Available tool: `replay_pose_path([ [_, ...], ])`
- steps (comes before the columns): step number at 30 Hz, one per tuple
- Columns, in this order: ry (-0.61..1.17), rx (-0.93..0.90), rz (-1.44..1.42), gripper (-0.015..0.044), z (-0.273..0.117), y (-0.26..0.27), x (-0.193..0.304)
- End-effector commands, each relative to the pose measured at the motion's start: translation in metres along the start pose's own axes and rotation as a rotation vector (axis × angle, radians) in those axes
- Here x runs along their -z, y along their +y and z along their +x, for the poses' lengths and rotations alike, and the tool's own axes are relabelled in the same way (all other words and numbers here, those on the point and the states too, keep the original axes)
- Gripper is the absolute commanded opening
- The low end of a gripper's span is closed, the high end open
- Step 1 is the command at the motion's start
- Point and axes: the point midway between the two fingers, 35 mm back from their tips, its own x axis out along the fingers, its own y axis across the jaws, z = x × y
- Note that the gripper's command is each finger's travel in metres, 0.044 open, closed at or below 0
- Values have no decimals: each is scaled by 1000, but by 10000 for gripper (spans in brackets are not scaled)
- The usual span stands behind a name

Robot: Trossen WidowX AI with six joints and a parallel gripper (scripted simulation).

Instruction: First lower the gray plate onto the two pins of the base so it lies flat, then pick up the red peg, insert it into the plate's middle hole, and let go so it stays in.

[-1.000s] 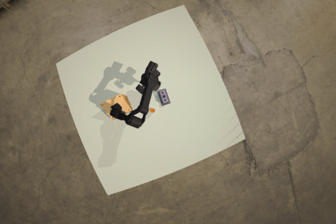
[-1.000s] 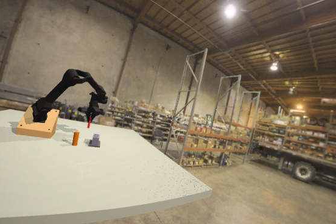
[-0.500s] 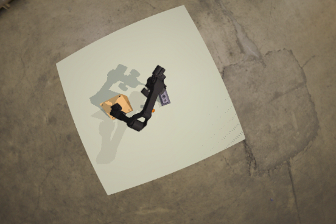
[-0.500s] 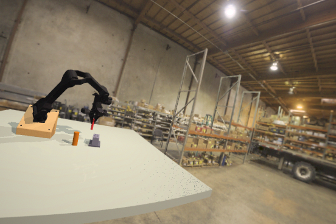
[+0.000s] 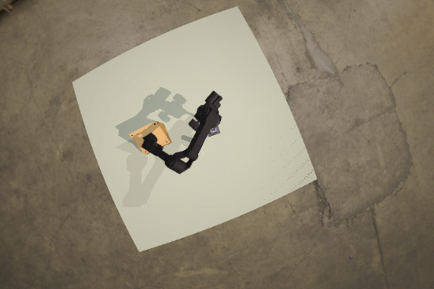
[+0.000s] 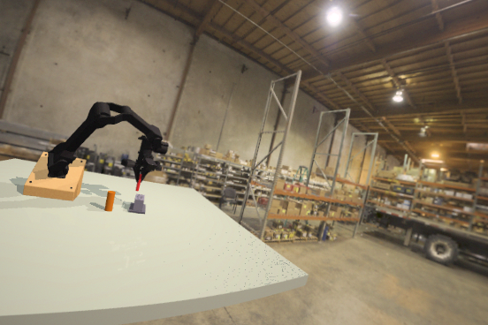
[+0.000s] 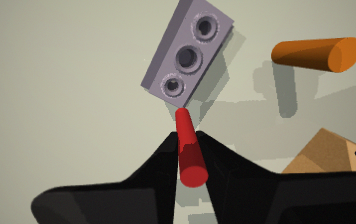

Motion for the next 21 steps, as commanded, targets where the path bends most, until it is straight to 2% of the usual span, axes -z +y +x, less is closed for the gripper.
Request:
replay_pose_path([
  [1, -7, -4, 3, 0, -2, 0, -13],
  [12, -21, 3, 7, 0, -1, -6, -47],
  [21, -22, 3, 7, 0, 0, -7, -48],
])
